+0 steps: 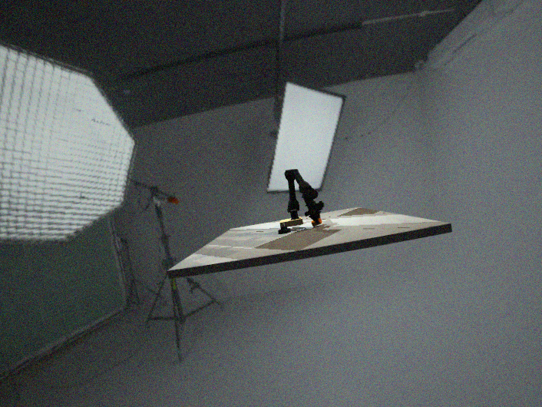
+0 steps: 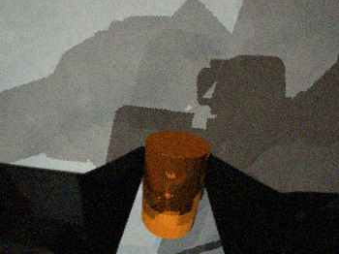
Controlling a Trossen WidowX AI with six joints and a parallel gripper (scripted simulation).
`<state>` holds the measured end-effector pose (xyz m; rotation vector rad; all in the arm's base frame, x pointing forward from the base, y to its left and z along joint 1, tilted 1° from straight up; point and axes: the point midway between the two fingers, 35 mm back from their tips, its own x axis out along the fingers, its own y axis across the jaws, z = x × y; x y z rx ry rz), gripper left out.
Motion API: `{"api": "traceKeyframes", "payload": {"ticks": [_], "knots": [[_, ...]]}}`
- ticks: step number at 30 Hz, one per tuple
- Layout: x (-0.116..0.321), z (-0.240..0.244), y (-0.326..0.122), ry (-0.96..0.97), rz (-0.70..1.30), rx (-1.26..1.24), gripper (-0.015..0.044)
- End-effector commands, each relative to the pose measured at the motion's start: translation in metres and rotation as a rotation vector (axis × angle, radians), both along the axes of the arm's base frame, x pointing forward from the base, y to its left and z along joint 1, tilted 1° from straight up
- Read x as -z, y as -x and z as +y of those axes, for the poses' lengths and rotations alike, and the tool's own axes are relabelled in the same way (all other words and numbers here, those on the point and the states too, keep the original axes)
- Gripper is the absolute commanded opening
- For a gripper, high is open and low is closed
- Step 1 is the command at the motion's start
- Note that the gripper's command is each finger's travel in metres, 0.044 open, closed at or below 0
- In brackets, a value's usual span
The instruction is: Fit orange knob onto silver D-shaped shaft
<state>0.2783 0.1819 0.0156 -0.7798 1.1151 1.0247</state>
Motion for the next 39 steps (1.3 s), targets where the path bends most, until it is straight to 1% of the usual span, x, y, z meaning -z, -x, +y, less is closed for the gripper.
{"api": "traceKeyframes", "payload": {"ticks": [1,39], "knots": [[-0.001,-0.003,0.002,-0.051,-0.018,-0.005,0.0181],[-0.004,-0.043,0.017,-0.665,-0.246,-0.011,0.0181]]}}
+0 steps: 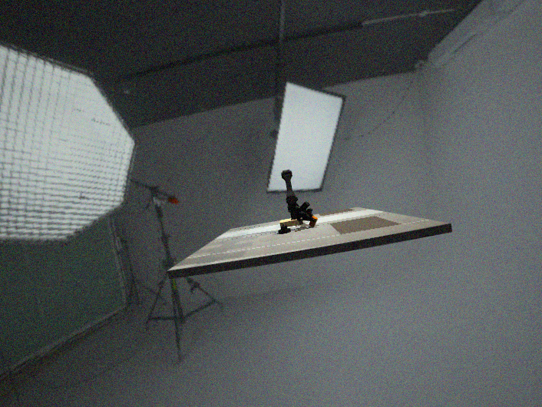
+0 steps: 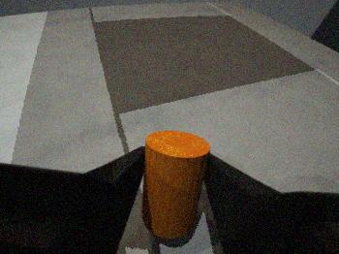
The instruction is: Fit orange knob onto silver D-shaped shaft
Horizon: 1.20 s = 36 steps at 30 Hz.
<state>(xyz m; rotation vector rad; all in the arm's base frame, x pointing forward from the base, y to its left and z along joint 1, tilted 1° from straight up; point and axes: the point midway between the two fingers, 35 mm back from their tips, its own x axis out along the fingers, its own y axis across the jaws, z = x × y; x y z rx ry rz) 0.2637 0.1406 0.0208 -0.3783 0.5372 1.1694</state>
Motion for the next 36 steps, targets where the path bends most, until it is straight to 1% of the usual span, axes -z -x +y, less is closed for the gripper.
{"api": "traceKeyframes", "payload": {"ticks": [1,21,26,29,36], "knots": [[0.001,-0.003,0.002,-0.051,-0.02,-0.005,0.0181],[0.011,-0.023,0.01,-0.378,-0.139,-0.007,0.0181],[0.01,-0.023,0.011,-0.337,-0.125,-0.007,0.0181],[0.01,-0.022,0.01,-0.353,-0.128,-0.008,0.026],[0.01,-0.022,0.01,-0.353,-0.128,-0.008,0.026]]}}
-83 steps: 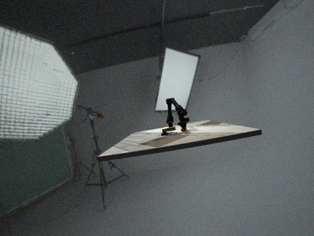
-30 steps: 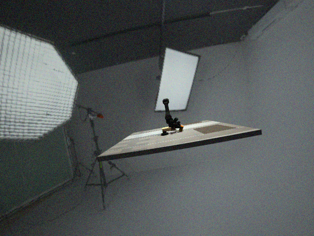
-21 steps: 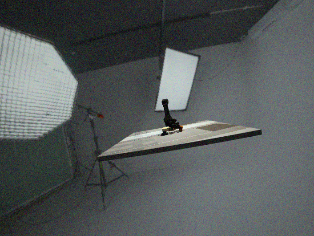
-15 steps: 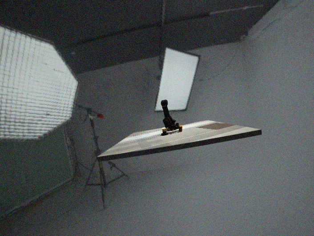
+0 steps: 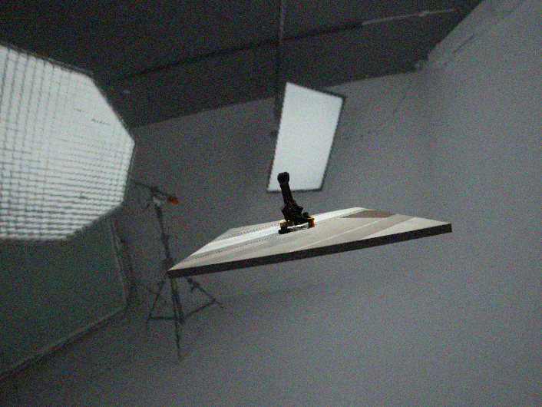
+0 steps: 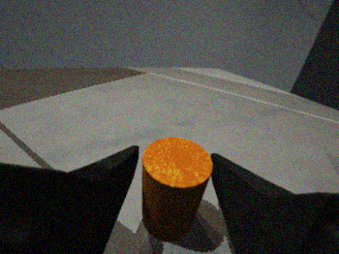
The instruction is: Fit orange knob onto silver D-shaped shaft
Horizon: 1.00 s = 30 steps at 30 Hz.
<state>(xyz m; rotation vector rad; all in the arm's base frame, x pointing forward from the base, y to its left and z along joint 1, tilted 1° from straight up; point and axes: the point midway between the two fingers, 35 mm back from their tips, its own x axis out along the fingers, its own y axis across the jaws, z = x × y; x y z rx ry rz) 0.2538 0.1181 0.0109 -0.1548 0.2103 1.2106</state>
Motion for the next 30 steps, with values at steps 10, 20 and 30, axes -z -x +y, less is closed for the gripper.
{"api": "traceKeyframes", "payload": {"ticks": [10,20,30], "knots": [[-0.0002,0.0002,0.0002,-0.003,0.003,-0.001,0.026],[-0.0002,0.0002,0.0002,-0.003,0.003,-0.001,0.0339],[-0.0046,0.0001,-0.0011,-0.003,0.003,-0.001,0.044]]}}
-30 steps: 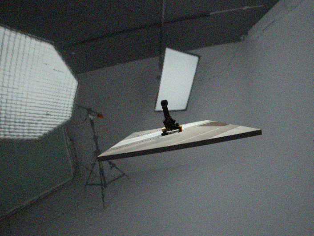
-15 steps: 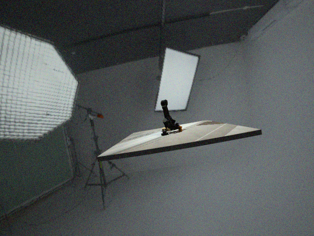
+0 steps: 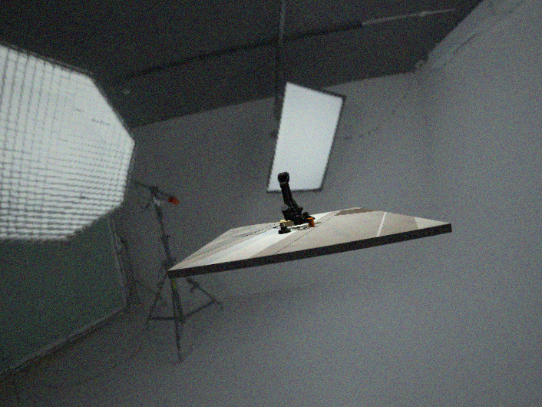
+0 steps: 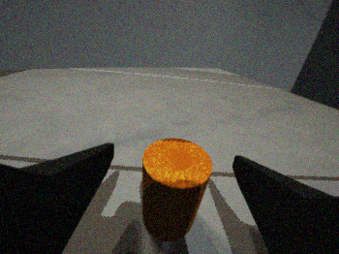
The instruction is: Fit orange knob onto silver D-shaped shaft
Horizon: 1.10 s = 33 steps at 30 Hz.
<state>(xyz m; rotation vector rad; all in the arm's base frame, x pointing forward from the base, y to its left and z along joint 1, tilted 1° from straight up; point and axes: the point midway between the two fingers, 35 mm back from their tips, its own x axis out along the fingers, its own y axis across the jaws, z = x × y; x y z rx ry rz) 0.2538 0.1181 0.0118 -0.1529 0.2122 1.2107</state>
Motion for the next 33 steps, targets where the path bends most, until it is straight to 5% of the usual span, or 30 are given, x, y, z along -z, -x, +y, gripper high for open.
{"api": "traceKeyframes", "payload": {"ticks": [1,10,15,23,33], "knots": [[-0.009,0.0,-0.003,-0.002,0.0,-0.001,0.044],[-0.075,0.001,-0.002,0.0,-0.004,0.0,0.044],[-0.075,0.006,-0.013,0.064,0.063,0.022,0.044],[-0.062,0.028,-0.039,0.519,0.354,0.075,0.044],[-0.106,0.019,-0.007,1.23,0.455,0.011,0.044]]}}
